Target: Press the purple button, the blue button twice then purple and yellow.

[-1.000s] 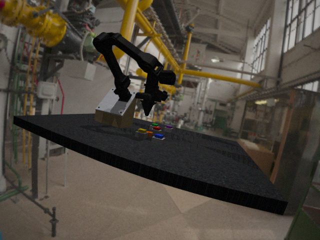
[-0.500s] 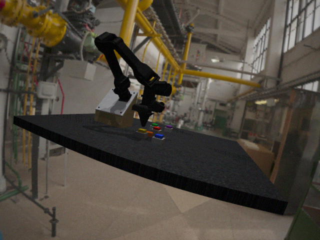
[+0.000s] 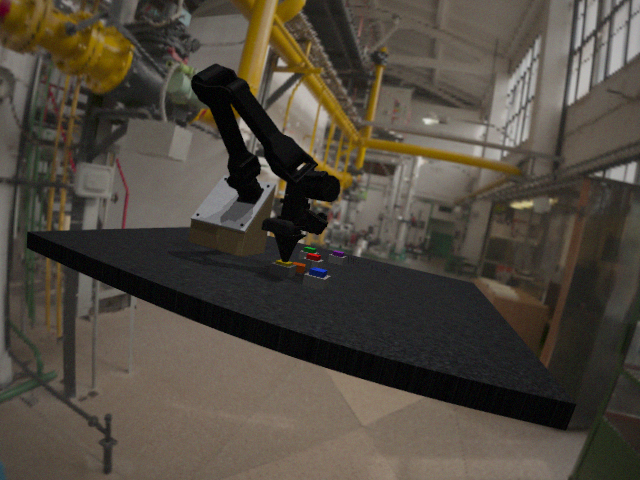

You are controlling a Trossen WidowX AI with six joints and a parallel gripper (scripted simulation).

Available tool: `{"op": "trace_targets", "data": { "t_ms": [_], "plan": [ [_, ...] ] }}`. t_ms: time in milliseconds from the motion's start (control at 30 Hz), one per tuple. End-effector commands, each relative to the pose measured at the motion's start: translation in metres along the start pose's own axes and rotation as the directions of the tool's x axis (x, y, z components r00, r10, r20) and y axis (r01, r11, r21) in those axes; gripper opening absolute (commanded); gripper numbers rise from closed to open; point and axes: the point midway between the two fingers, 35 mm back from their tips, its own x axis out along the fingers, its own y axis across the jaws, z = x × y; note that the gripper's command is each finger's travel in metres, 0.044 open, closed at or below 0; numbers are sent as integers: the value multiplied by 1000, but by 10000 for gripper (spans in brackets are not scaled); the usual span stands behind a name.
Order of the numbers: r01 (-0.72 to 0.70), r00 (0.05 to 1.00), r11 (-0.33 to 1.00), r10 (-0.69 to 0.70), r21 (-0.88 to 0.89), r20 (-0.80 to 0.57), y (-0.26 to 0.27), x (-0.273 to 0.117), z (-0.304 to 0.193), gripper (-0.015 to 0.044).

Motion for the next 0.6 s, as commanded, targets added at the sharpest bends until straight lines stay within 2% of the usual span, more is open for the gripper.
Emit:
{"op": "trace_targets", "data": {
  "t_ms": [0, 467, 567],
  "plan": [
    [-5, 1000, 1000, 5, -6, -4, 2, 2, -2, 20],
    [-5, 1000, 1000, 5, -6, -4, 2, 2, -2, 20],
    [-5, 1000, 1000, 5, -3, -2, 1, -15, 0, 20]
  ]
}}
